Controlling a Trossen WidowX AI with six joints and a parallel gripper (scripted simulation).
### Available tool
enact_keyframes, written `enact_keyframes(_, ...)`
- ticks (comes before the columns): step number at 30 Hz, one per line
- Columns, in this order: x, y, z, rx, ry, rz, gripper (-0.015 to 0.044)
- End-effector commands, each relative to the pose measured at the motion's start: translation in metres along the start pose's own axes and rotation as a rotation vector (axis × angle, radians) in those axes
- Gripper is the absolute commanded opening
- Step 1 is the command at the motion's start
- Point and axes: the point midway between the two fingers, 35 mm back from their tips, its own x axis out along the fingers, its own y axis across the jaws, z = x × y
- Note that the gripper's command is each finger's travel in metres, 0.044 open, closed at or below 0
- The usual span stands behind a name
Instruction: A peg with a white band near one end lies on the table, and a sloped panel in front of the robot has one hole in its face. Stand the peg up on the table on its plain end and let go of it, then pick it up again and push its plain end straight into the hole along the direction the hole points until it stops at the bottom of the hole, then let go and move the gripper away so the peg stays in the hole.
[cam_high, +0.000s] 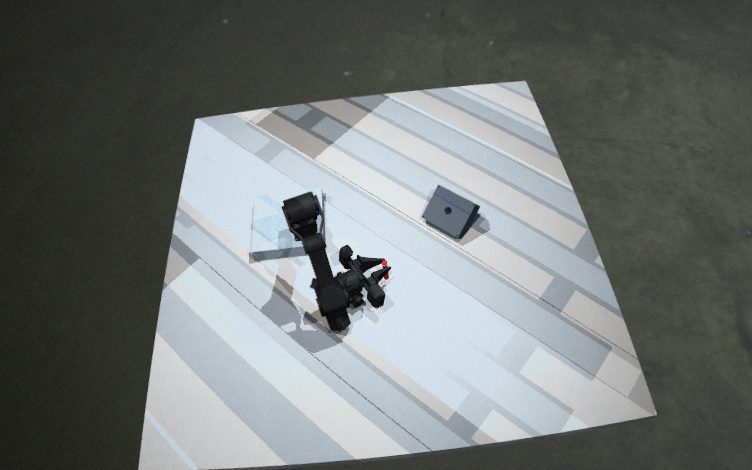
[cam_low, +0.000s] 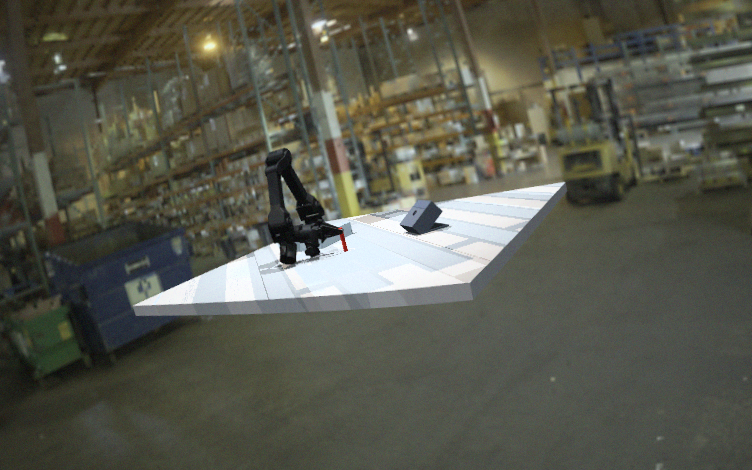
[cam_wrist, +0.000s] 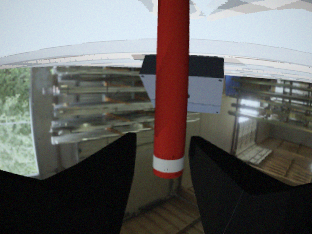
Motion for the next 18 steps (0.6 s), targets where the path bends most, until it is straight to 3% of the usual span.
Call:
enact_keyframes(1, 0.0, 0.0, 0.0, 0.0, 0.0, 0.0, 0.013)
enact_keyframes(8, 0.0, 0.0, 0.0, 0.0, 0.0, 0.0, 0.013)
enact_keyframes(18, 0.0, 0.0, 0.0, 0.0, 0.0, 0.0, 0.0393)
